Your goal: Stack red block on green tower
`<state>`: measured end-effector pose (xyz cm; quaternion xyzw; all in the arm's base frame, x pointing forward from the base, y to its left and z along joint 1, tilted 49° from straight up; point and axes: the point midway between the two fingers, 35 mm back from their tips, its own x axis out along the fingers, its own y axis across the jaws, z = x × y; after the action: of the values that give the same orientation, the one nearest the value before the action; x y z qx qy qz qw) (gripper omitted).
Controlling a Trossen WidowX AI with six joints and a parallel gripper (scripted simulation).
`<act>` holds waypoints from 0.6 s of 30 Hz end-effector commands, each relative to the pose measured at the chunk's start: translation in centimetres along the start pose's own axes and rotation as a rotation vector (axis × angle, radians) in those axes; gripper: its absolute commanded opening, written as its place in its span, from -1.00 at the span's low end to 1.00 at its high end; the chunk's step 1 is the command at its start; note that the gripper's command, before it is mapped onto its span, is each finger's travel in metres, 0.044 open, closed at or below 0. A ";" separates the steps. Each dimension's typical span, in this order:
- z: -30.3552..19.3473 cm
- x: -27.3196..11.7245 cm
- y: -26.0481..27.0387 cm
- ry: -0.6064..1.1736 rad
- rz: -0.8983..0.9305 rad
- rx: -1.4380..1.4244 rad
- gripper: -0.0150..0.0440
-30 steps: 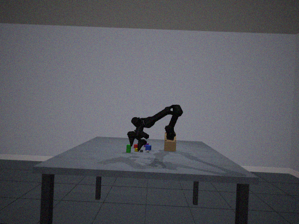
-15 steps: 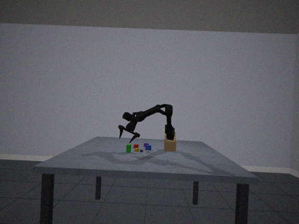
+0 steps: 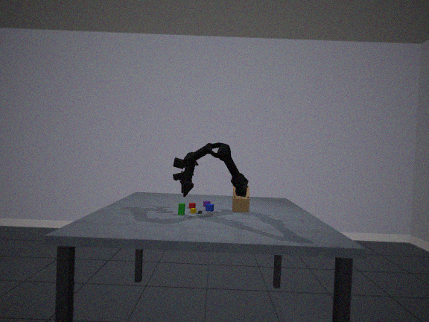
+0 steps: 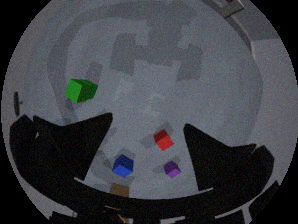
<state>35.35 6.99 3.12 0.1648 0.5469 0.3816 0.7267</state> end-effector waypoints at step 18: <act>-6.5 -0.7 -5.5 0.216 0.005 0.826 1.00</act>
<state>31.37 1.75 -2.07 0.4005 0.7231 0.1533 0.5416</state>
